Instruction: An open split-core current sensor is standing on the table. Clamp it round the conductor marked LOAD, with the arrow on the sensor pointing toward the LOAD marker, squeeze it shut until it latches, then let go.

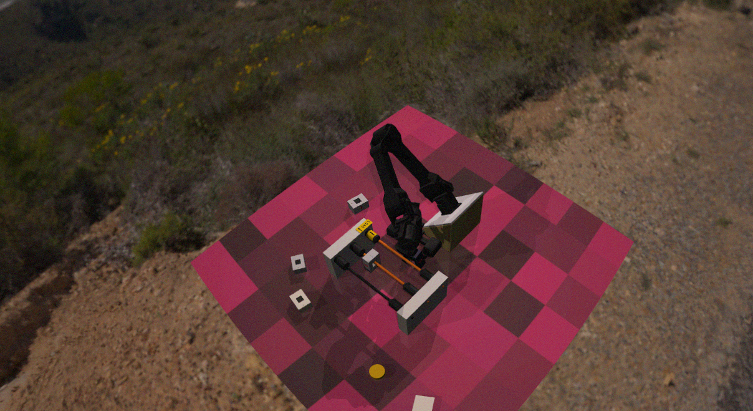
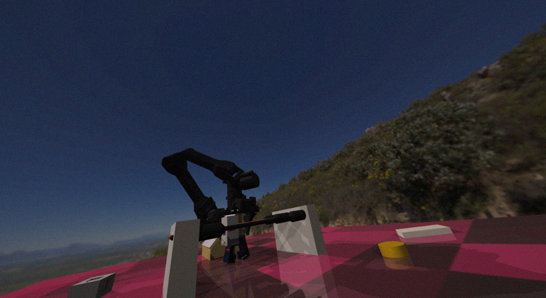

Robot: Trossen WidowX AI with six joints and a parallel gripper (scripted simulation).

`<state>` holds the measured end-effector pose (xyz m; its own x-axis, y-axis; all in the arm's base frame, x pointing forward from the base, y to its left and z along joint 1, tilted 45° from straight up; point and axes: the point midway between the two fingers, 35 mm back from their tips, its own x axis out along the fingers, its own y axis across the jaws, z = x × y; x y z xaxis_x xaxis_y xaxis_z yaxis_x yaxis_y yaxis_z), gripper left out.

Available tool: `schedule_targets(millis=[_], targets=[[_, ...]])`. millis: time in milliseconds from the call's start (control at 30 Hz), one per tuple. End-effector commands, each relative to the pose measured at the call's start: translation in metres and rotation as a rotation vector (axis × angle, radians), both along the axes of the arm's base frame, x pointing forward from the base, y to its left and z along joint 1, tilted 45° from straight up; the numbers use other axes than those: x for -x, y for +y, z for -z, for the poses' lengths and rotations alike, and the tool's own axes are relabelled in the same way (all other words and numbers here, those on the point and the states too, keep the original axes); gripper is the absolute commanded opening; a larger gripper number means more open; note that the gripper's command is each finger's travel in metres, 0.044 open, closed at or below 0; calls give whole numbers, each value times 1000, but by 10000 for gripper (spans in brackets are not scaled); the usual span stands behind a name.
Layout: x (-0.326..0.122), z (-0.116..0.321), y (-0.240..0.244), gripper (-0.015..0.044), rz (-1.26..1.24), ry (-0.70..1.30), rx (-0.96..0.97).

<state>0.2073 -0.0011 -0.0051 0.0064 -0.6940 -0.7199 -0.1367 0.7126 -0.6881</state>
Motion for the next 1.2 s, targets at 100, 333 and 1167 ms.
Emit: schedule_targets(millis=[100,333,1167], targets=[[0,1,-1,388,0,1,1],[0,1,-1,243,0,1,1],[-7,-45,51,0,-4,7,-8]])
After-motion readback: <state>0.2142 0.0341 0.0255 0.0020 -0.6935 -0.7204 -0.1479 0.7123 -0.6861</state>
